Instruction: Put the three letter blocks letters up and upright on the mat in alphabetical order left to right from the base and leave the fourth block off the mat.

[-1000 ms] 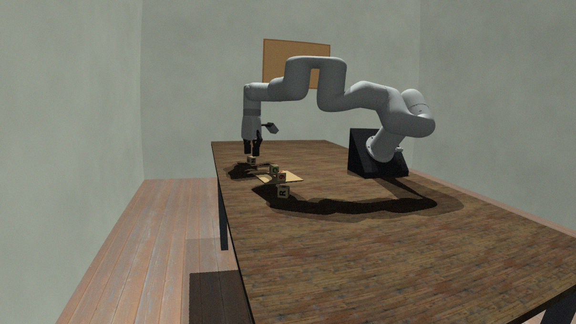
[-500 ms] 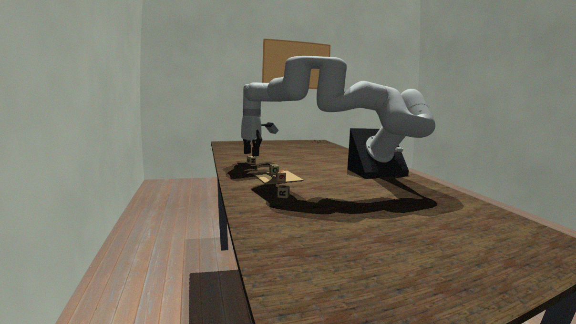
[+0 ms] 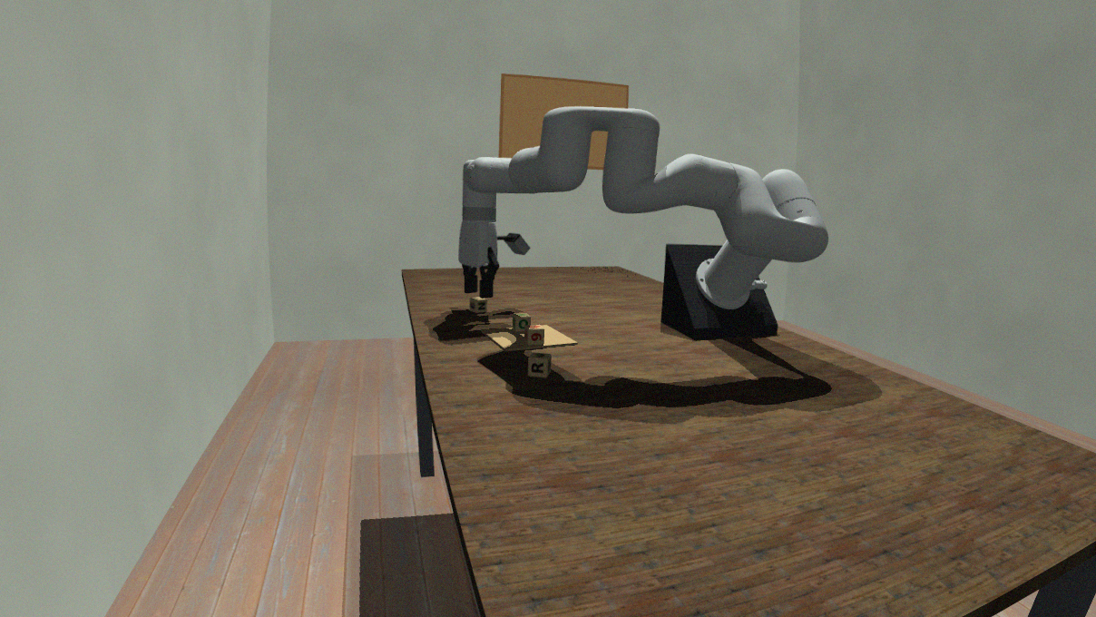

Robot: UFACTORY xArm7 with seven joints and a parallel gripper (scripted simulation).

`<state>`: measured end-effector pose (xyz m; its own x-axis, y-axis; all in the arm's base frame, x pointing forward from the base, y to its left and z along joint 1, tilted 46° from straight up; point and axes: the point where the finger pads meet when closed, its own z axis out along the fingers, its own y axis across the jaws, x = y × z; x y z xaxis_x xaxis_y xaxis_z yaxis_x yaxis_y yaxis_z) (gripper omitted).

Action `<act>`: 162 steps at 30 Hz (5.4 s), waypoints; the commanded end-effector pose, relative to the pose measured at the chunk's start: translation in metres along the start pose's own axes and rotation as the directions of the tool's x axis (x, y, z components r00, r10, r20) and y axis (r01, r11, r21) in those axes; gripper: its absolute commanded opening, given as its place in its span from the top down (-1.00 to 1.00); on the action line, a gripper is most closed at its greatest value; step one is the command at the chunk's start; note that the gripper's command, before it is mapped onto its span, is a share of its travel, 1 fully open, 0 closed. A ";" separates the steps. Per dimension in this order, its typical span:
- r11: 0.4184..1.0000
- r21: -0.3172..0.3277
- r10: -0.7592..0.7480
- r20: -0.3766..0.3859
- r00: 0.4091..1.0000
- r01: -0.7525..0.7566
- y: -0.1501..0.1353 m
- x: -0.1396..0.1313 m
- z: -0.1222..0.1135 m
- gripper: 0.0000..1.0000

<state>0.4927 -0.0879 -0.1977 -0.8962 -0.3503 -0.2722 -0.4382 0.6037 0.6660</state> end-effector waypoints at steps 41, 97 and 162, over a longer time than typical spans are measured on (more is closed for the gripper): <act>1.000 0.005 0.000 0.001 1.000 0.000 -0.001 0.000 0.024 -0.37; 1.000 0.005 0.000 0.001 1.000 0.000 -0.001 0.000 0.032 0.05; 1.000 0.005 0.000 0.001 1.000 0.000 -0.001 0.000 -0.068 0.47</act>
<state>0.4975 -0.1343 -0.1537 -0.8964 -0.3495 -0.2728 -0.4384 0.6067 0.6631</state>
